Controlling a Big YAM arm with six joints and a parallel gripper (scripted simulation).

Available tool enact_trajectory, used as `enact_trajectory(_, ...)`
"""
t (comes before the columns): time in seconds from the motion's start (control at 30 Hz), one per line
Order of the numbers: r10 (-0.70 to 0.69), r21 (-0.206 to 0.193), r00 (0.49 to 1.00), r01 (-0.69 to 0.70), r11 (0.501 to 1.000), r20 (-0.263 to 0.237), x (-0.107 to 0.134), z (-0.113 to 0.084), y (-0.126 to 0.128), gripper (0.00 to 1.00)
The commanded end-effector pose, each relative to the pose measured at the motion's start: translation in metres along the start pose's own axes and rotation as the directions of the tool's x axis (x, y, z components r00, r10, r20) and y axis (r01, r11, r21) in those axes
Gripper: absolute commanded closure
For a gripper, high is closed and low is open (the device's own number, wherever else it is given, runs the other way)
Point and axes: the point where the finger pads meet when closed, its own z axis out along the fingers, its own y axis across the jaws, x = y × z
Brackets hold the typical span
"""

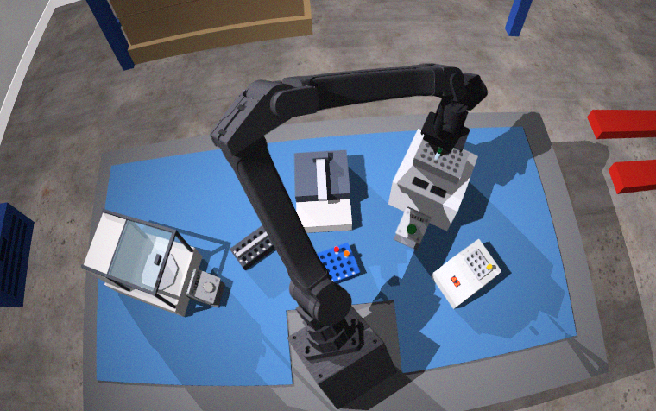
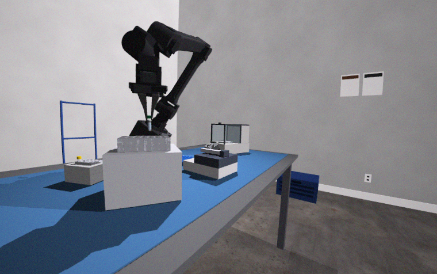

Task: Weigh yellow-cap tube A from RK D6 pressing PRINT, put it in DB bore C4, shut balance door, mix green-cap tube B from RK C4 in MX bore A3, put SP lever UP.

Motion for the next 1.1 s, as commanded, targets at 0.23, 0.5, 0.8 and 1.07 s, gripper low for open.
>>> enact_trajectory(0.23, 0.003, 0.002, 1.000, -0.003, 1.000, 0.004, -0.005, 0.018, 0.000, 0.91)
enact_trajectory(0.5, -0.013, 0.013, 0.999, 0.012, 1.000, 0.034, -0.015, 0.001, 0.000, 0.91)
enact_trajectory(0.8, -0.021, 0.021, 0.998, 0.020, 1.000, 0.054, -0.023, -0.003, 0.002, 0.91)
enact_trajectory(1.07, -0.022, 0.021, 0.998, 0.021, 1.000, 0.055, -0.025, -0.003, 0.002, 0.91)
